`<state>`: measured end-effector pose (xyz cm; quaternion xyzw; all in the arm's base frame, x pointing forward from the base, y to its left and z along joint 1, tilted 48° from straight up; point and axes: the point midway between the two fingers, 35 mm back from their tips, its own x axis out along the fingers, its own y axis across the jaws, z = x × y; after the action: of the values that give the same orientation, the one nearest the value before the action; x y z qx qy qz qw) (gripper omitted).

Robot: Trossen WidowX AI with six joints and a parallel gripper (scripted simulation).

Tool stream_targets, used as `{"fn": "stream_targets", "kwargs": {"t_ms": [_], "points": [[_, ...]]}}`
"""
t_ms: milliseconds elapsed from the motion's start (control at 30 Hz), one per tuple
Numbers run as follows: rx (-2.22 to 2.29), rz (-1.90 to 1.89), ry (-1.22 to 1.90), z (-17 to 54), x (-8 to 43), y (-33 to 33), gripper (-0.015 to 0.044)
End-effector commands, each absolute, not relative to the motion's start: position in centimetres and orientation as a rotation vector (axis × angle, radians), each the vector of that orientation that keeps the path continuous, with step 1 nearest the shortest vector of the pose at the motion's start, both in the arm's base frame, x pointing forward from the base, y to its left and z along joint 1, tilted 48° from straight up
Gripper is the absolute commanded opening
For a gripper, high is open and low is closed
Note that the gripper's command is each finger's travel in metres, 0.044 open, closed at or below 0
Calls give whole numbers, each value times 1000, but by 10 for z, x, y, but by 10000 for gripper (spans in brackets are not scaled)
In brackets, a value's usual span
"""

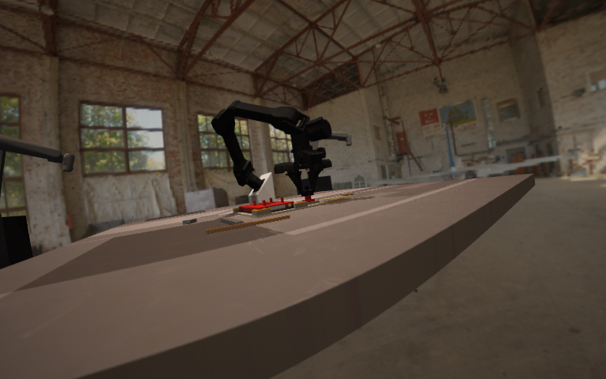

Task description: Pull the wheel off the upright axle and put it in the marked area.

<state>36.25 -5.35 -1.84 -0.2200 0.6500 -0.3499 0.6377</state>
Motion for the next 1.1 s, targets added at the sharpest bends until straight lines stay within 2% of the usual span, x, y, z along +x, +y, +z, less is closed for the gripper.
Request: {"fn": "stream_targets", "kwargs": {"t_ms": [0,1067], "points": [[-498,-800,1482,-17,363,-52,0],[-500,-800,1484,-10,365,-44,0]]}}
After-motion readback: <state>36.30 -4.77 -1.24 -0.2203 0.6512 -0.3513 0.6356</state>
